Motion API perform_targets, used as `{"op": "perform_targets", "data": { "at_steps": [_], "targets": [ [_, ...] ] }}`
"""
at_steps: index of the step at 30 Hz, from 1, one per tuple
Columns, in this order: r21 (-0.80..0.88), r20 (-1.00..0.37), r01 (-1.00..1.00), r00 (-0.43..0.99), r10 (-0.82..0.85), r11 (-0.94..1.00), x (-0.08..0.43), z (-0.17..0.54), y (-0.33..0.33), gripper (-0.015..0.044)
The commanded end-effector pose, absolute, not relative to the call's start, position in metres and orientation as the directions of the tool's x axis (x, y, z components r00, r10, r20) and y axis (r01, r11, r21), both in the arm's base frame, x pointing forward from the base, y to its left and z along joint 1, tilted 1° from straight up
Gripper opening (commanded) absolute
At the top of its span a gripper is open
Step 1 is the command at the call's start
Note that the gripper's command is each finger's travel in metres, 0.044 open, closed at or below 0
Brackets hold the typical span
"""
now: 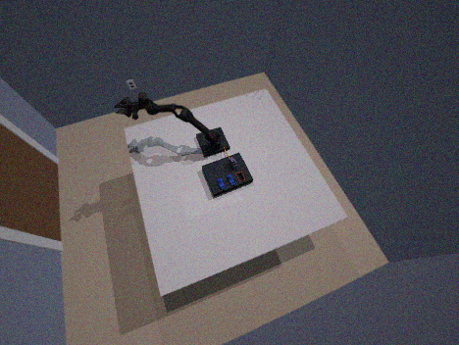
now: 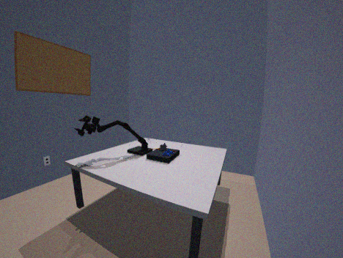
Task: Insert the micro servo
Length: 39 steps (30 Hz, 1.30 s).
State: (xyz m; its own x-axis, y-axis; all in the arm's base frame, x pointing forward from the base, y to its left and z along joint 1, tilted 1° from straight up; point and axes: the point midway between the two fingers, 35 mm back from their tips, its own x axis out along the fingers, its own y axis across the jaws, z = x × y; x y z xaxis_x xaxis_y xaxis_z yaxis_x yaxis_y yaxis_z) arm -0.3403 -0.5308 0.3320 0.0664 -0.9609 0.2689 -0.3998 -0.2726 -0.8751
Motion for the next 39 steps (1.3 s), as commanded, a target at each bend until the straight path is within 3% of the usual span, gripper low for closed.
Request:
{"op": "perform_targets", "data": {
  "at_steps": [1,12,27,39],
  "targets": [
    [-0.876,0.268,-0.398,0.067,-0.961,-0.272,-0.340,0.332,-0.531,0.0426],
    [-0.933,0.220,-0.262,0.132,-0.967,-0.248,-0.278,0.333,-0.561,0.0440],
    [-0.996,0.052,0.082,0.313,-0.948,-0.027,-0.103,0.318,-0.601,0.0440],
    [-0.941,-0.074,0.266,0.443,-0.894,0.209,0.018,0.308,-0.587,0.0440]
  ]
}}
